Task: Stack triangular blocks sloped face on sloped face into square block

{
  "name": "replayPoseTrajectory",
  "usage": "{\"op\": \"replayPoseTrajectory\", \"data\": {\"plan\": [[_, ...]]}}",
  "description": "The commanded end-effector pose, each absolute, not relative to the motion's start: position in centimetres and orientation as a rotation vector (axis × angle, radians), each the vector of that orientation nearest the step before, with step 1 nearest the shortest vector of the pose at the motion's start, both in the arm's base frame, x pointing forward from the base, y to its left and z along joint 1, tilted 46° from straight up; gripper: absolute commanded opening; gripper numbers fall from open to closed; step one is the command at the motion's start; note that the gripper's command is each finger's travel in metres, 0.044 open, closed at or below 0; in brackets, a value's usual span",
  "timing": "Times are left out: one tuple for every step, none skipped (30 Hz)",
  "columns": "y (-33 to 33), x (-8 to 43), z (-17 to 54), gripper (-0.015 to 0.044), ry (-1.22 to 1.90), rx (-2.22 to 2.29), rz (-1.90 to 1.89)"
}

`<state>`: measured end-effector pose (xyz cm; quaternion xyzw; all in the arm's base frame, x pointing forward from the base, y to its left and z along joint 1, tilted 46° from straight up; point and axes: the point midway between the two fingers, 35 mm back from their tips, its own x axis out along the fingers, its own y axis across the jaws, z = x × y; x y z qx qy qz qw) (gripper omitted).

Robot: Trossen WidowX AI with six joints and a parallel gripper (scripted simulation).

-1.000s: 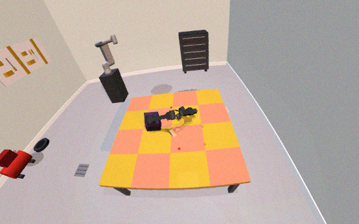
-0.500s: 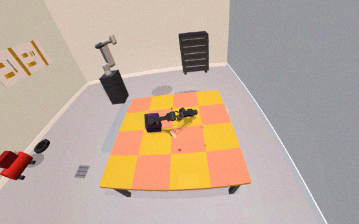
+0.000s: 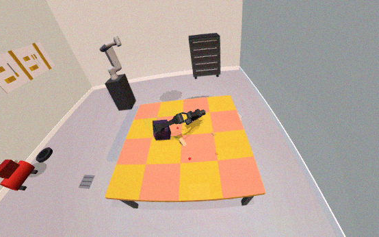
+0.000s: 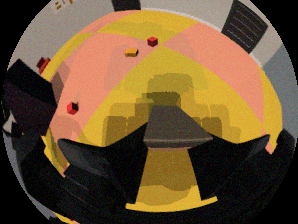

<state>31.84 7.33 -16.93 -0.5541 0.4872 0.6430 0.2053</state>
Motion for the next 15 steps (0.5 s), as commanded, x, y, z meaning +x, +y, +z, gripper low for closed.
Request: {"op": "replayPoseTrajectory", "data": {"plan": [[7.8, 31.5, -16.8, 0.0000, 1.404, -1.638, 1.736], [8.0, 31.4, -16.8, 0.0000, 1.415, -1.667, 1.720], [8.2, 31.3, -16.8, 0.0000, 1.426, -1.695, 1.705], [8.3, 31.2, -16.8, 0.0000, 1.437, -1.723, 1.689], [8.5, 31.1, -16.9, 0.0000, 1.448, -1.751, 1.672], [8.7, 31.0, -16.9, 0.0000, 1.459, -1.779, 1.656], [8.9, 30.9, -16.9, 0.0000, 1.469, -1.807, 1.638], [9.0, 30.8, -16.9, 0.0000, 1.480, -1.835, 1.621], [9.2, 30.7, -16.9, 0.0000, 1.490, -1.863, 1.603], [9.4, 30.6, -17.0, 0.0000, 1.500, -1.891, 1.585], [9.5, 30.5, -17.0, 0.0000, 1.510, -1.919, 1.566], [9.7, 30.4, -17.1, 0.0000, 1.520, -1.946, 1.547], [9.9, 30.3, -17.1, 0.0000, 1.530, -1.974, 1.528], [10.0, 30.2, -17.2, 0.0000, 1.540, -2.001, 1.508], [10.2, 30.1, -17.2, 0.0000, 1.549, -2.029, 1.488]]}}
